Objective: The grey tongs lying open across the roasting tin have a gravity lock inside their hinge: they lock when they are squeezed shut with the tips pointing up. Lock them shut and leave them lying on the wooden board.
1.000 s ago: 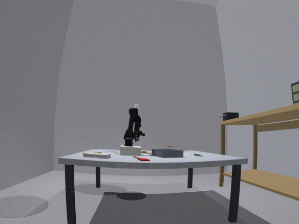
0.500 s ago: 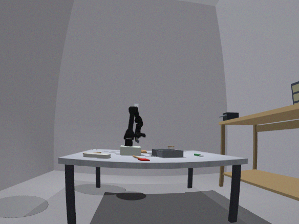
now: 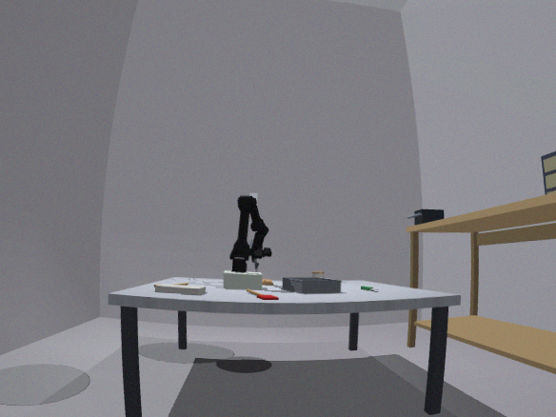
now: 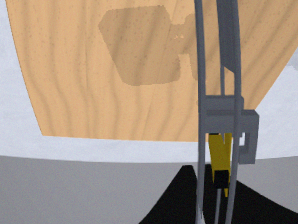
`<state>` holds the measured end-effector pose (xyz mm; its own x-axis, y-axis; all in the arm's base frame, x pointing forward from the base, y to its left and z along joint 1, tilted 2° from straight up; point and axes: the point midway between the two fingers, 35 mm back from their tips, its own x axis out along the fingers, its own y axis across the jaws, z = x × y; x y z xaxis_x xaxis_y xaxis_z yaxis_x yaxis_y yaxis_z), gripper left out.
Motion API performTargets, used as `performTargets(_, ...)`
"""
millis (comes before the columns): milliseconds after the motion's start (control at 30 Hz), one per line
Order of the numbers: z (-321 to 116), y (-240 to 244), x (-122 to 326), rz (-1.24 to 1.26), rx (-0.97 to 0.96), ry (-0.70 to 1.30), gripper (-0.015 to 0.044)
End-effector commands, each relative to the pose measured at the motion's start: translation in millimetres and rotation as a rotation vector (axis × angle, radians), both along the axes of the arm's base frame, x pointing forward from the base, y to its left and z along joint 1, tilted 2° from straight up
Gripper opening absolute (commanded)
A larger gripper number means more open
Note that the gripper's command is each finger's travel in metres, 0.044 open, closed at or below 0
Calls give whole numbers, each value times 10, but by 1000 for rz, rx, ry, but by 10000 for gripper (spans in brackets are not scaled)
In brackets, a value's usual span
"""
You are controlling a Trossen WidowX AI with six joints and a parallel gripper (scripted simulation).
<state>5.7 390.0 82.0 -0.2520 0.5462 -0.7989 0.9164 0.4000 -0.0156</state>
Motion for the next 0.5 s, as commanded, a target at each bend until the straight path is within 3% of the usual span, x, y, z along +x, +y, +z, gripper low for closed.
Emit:
performTargets(0, 84, -20, 0, 12, 74, 18, -150)
performTargets(467, 177, -219, 12, 43, 290, 75, -150)
